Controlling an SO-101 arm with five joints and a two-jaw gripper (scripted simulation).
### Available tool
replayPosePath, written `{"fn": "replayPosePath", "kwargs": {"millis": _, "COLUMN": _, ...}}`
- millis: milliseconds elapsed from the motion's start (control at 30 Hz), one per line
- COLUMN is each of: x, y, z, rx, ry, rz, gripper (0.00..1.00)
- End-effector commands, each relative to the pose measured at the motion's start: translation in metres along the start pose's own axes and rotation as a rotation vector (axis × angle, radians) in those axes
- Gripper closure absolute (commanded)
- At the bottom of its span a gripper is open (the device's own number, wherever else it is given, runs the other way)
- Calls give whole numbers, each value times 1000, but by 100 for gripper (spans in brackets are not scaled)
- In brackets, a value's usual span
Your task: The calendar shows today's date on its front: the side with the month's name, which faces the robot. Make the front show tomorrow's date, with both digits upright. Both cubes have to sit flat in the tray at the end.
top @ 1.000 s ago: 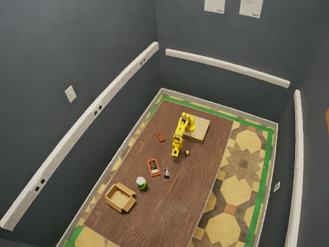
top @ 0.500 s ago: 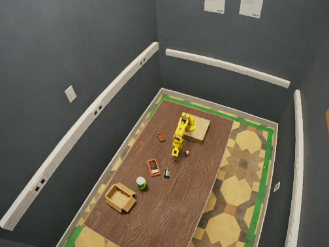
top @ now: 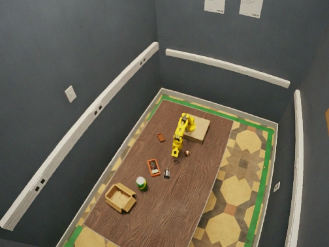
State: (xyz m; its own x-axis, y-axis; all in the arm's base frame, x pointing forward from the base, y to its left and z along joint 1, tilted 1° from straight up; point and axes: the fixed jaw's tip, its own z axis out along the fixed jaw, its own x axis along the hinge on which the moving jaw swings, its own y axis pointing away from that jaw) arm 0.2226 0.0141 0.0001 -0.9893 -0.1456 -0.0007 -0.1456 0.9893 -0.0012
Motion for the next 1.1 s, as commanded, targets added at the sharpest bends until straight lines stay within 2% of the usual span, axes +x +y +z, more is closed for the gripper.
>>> {"fn": "replayPosePath", "kwargs": {"millis": 0, "x": 1, "y": 2, "z": 3, "rx": -2, "ry": 9, "rz": 6, "gripper": 100}}
{"fn": "replayPosePath", "kwargs": {"millis": 1067, "x": 1, "y": 1, "z": 15, "rx": -2, "ry": 9, "rz": 6, "gripper": 100}}
